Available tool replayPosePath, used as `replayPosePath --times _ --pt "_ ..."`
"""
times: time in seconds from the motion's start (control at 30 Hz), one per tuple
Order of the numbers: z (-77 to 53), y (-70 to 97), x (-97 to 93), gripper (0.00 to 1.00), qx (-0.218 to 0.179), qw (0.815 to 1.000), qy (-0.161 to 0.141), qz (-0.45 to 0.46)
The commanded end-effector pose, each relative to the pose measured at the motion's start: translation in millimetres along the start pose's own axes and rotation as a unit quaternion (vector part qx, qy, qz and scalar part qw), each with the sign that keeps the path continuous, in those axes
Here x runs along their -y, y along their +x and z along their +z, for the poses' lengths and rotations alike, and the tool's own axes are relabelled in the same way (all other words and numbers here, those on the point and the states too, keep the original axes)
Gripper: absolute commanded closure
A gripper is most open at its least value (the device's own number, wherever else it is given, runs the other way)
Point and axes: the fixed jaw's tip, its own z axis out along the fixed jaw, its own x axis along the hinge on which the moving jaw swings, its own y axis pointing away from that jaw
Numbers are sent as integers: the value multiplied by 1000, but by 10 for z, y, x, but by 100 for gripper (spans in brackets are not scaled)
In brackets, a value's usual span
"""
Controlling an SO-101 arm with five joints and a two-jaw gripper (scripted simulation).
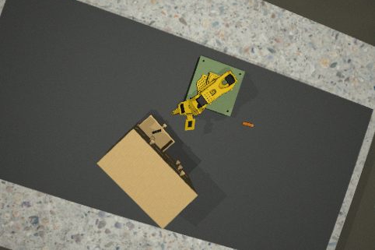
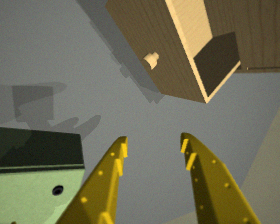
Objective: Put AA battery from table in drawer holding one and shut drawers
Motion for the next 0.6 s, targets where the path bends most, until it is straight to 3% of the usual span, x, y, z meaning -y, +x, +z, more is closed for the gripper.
replayPosePath --times 0.0,0.27,0.57 --pt "7 10 -40 79 1 999 -6 -53" --pt "7 15 -41 79 2 992 -7 -128" --pt "7 22 -41 79 5 971 -7 -239"
